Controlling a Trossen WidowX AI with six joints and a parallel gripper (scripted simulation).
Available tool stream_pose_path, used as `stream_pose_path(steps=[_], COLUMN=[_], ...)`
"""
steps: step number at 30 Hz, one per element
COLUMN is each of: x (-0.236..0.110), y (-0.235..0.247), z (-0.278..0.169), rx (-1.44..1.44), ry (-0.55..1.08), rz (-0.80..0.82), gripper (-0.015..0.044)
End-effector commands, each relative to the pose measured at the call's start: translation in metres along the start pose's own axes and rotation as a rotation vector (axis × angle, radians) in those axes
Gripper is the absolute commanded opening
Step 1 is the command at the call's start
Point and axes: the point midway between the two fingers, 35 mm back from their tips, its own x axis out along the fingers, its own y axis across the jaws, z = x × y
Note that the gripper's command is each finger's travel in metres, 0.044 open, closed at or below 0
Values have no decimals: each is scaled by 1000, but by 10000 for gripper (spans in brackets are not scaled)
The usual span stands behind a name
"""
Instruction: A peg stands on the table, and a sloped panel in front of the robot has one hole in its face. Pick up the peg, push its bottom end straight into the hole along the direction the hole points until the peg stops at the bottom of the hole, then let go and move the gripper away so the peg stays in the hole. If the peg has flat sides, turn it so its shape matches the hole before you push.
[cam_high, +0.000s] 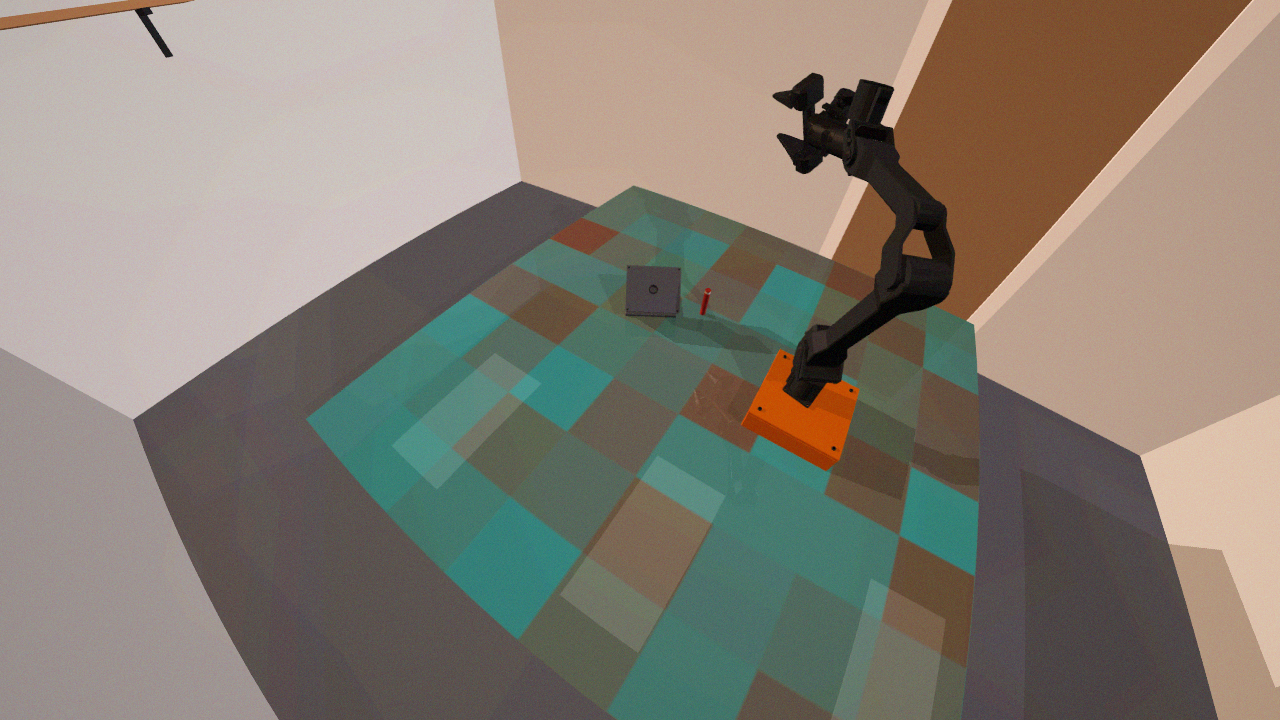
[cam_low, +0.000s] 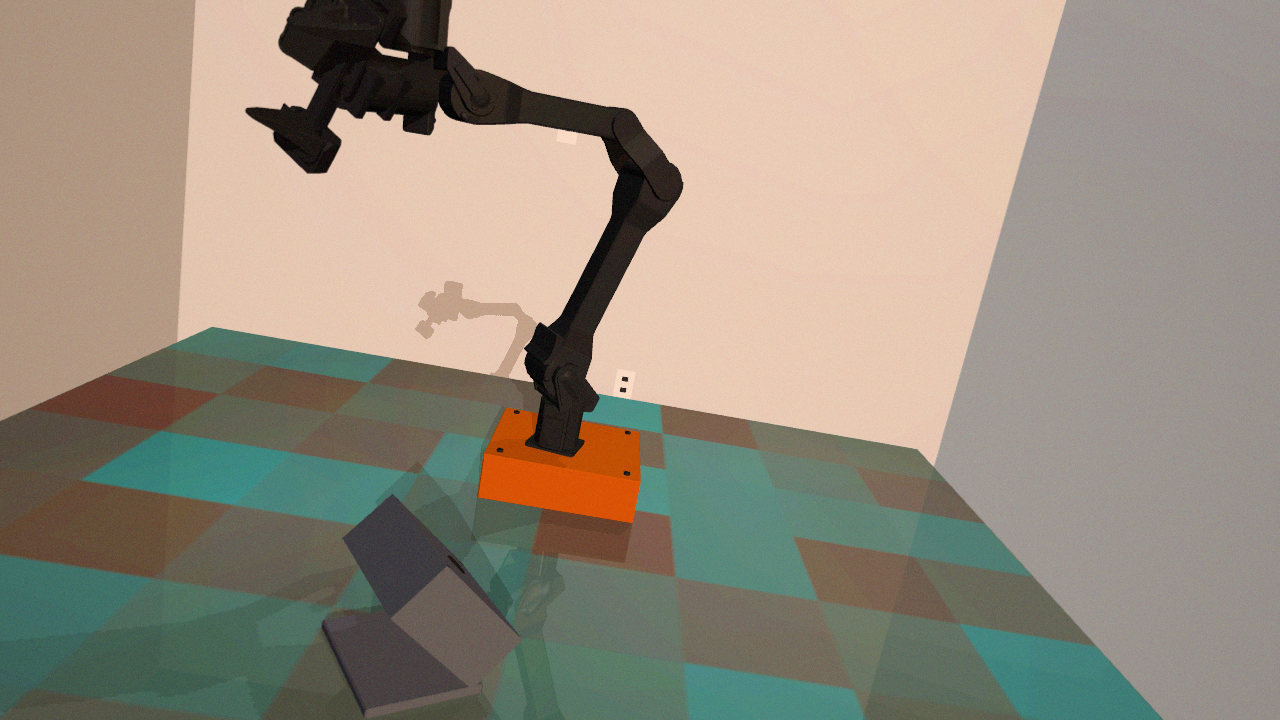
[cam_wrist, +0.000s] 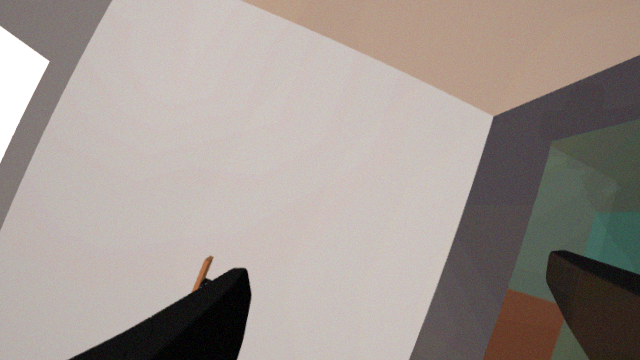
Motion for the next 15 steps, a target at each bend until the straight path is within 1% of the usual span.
stream_pose_path(steps=[1, 8, 15], x=[20, 44, 58], y=[-26, -66, -102], z=[-16, -53, -95], rx=[-8, -45, -107], ry=[54, 170, 312], rz=[-95, -250, -399], gripper=[440, 440, 440])
